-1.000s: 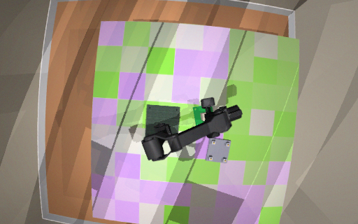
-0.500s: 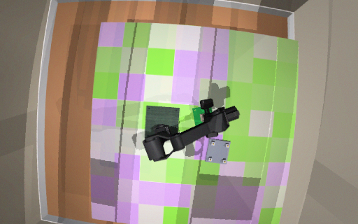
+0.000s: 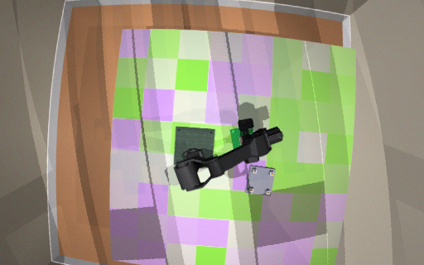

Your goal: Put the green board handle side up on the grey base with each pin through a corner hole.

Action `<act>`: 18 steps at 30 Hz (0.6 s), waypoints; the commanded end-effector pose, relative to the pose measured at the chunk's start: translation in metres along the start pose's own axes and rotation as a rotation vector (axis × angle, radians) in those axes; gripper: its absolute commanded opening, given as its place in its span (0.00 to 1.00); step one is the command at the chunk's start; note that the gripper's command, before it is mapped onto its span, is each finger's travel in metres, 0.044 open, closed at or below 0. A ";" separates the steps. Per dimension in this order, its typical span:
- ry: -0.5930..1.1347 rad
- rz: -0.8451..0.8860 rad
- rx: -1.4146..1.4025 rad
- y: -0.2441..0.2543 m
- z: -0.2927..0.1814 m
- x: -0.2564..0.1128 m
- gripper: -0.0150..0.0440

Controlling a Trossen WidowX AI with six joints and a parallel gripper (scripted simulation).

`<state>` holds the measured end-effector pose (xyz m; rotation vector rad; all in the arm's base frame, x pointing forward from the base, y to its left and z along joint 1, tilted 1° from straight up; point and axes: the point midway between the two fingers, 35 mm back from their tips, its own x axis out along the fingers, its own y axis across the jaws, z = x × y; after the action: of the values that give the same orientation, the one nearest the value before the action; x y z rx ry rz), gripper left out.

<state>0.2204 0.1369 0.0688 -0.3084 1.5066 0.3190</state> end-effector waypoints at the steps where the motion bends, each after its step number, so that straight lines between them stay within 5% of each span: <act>1: 0.006 -0.004 -0.003 -0.001 -0.002 0.009 1.00; 7: 0.006 -0.004 -0.003 -0.001 -0.003 0.016 1.00; 18: 0.006 -0.004 -0.003 -0.001 -0.003 0.016 0.54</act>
<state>0.2186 0.1353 0.0538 -0.3117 1.5130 0.3167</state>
